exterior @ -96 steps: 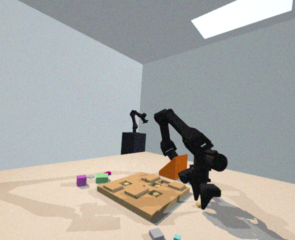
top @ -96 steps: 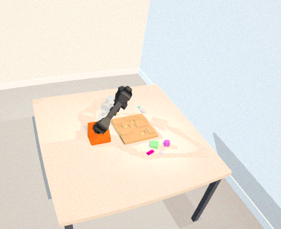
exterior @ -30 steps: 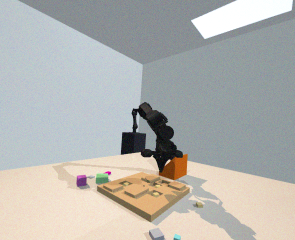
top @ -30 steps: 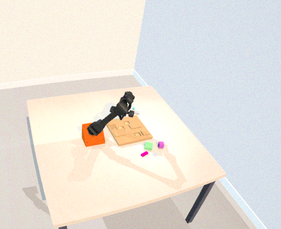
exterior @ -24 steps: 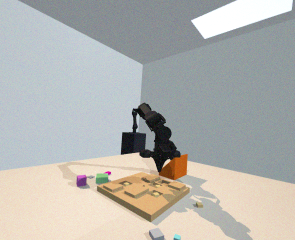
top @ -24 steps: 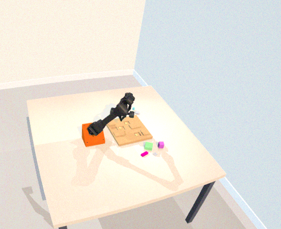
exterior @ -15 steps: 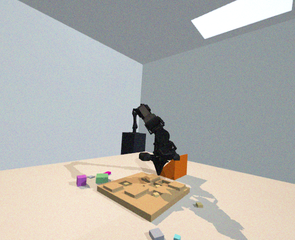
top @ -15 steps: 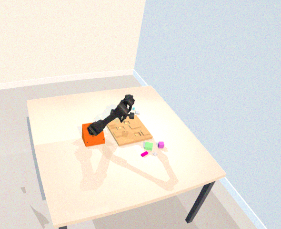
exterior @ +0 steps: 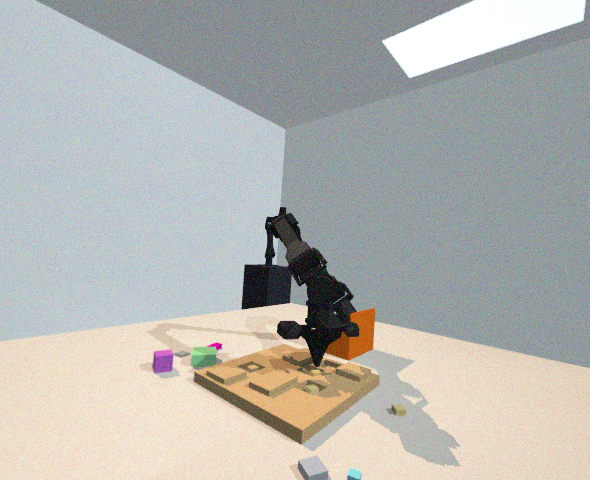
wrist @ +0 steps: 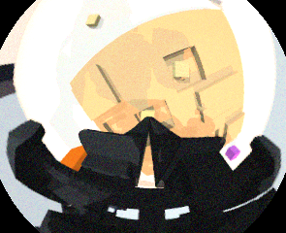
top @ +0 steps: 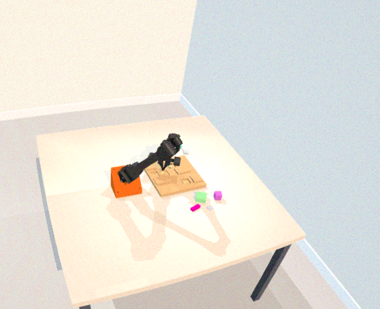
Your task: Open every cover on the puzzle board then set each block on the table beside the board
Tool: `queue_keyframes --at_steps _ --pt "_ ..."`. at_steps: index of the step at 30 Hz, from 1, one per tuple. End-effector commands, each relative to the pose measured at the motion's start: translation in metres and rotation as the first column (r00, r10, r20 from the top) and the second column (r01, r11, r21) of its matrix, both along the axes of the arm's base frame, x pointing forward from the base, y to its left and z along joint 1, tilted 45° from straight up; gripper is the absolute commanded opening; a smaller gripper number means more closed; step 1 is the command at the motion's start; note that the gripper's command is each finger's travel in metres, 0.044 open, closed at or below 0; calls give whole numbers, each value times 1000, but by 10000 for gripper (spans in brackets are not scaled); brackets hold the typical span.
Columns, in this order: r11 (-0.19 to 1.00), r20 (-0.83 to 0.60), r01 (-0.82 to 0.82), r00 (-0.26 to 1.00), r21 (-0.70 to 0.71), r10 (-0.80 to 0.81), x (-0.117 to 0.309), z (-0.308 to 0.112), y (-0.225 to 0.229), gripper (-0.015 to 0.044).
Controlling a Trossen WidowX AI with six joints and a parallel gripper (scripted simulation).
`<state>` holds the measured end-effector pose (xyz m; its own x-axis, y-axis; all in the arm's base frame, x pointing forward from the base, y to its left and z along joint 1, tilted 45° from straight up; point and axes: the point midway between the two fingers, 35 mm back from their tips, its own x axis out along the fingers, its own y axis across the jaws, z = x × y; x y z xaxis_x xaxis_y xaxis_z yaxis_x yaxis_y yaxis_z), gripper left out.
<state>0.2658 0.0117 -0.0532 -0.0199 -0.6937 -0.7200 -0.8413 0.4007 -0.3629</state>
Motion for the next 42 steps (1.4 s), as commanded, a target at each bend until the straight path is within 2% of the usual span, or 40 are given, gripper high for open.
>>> queue_keyframes --at_steps 1,42 --pt "1000 -11 -2 1000 -6 2 -2 -3 -5 0" --pt "1000 -12 -3 1000 -8 3 7 -2 -22 0"
